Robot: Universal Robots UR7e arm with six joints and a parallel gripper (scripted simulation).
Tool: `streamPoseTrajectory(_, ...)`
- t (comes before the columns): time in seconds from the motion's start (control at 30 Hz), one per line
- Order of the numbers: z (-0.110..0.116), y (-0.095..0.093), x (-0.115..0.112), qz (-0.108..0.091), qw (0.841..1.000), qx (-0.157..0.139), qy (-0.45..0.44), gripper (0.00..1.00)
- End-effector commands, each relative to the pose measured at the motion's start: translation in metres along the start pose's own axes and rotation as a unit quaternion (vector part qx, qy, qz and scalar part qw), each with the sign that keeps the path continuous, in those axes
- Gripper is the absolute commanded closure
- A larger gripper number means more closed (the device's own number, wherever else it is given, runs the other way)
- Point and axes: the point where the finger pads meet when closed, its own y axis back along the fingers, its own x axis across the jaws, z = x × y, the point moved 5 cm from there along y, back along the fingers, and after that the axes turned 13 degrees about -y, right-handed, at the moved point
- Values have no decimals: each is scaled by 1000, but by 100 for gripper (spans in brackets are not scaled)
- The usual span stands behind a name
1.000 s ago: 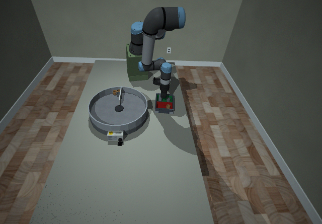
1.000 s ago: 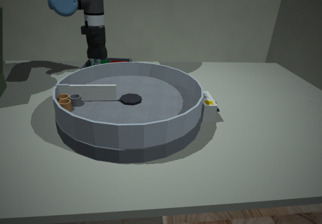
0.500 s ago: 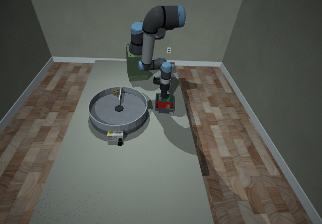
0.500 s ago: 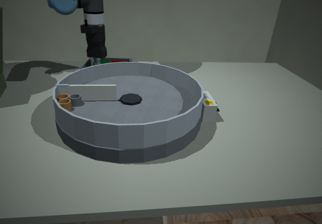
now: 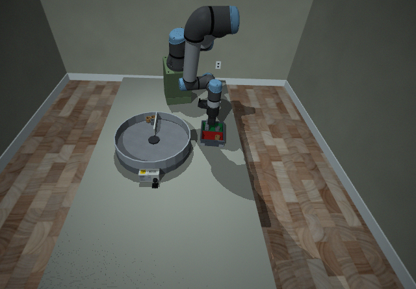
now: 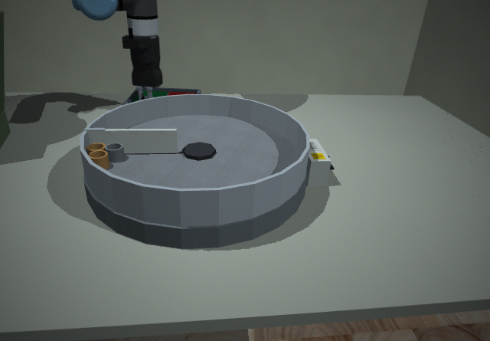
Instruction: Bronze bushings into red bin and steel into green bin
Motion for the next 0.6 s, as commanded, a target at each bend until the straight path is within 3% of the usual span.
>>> streamPoseTrajectory(0.0, 0, 2, 0, 0, 1000, 0, 0, 58)
streamPoseTrajectory(0.57, 0, 6, 0, 0, 1000, 0, 0, 58)
